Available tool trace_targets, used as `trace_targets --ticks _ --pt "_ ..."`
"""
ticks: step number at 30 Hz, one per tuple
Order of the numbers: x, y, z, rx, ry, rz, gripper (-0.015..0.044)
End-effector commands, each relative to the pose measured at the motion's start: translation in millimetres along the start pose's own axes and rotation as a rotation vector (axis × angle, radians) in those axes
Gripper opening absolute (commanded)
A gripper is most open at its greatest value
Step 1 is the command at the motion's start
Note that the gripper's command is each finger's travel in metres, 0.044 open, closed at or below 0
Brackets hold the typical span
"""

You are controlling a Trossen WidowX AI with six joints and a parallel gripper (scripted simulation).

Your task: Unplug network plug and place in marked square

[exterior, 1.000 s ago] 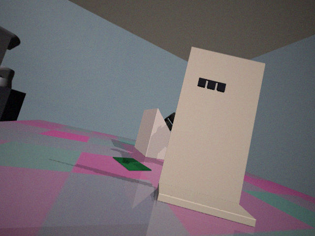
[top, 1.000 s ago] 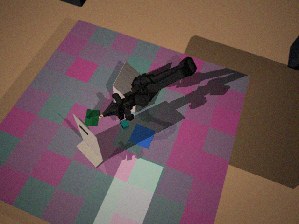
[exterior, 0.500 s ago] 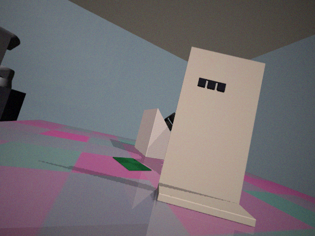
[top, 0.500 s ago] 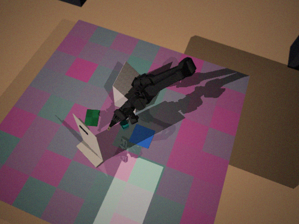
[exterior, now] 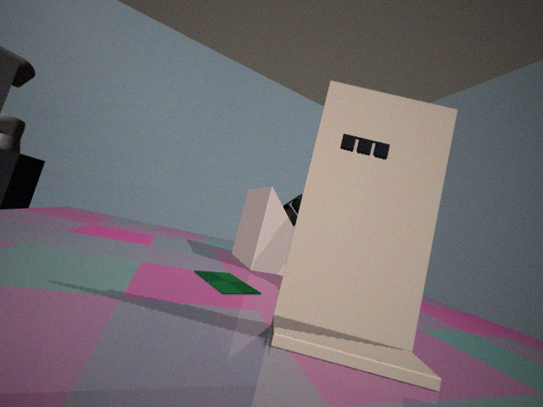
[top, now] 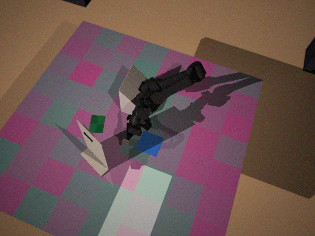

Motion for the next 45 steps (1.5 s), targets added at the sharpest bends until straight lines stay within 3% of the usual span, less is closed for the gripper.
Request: trace_targets --ticks 1,23,45 --pt "3.4 10.0 11.0 -0.058 -0.097 0.038 0.0000" --pt "-10.3 43.8 79.8 -0.366 -0.704 0.000 0.0000" --pt "0.0 51.9 82.9 -0.377 -0.719 0.001 0.0000"
Point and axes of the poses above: the point midway between the two fingers, 35 mm back from their tips, its own x axis out along the fingers, its own y axis across the jaws, z = x × y, the point moved 3 cm from there along -x, back along the fingers, and after that the axes turned 1 degree about -x, right-handed, at the moved point
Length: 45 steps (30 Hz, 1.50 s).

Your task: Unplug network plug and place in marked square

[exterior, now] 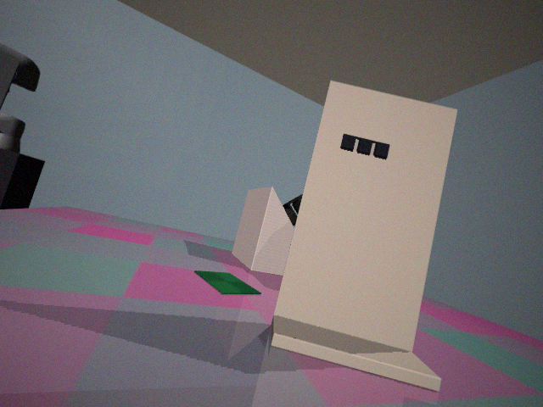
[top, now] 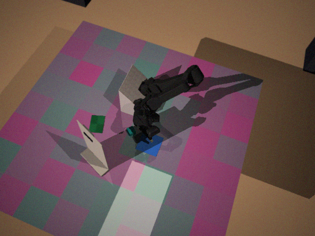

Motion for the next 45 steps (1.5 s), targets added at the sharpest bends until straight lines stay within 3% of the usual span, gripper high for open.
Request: trace_targets --ticks 1,45 --pt "2.7 4.9 -1.0 0.016 0.001 0.007 0.0000" --pt "27.4 22.6 -1.8 0.016 0.003 0.010 0.0000"
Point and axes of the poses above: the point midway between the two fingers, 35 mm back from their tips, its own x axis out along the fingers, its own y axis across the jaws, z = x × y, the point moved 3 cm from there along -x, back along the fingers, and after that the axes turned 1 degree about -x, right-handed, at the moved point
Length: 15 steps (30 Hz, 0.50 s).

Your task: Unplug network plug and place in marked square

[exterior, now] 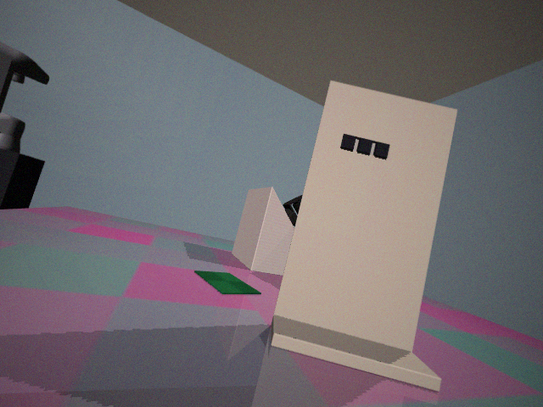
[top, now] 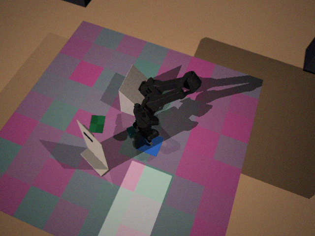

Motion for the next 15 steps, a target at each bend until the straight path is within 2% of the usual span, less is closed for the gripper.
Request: trace_targets --ticks 1,15 --pt "2.1 4.5 0.2 0.016 0.002 0.005 0.0000" --pt "8.7 8.6 2.8 0.017 0.001 -0.001 0.0000"
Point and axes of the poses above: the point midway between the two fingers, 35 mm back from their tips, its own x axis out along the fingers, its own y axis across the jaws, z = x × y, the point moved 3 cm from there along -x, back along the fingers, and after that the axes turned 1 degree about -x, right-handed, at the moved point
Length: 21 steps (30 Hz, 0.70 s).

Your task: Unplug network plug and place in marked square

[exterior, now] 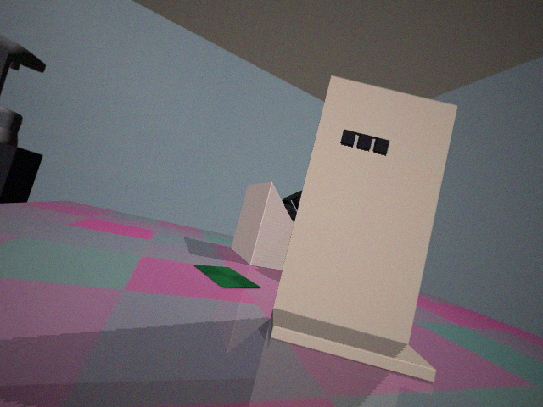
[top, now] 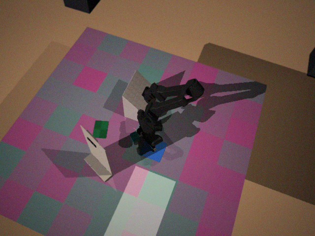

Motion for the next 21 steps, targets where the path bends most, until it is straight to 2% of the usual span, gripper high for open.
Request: trace_targets --ticks 1,21 --pt "1.8 4.3 0.6 0.016 0.002 0.004 0.0000" --pt "9.2 6.4 4.7 0.018 0.000 -0.004 0.0000"
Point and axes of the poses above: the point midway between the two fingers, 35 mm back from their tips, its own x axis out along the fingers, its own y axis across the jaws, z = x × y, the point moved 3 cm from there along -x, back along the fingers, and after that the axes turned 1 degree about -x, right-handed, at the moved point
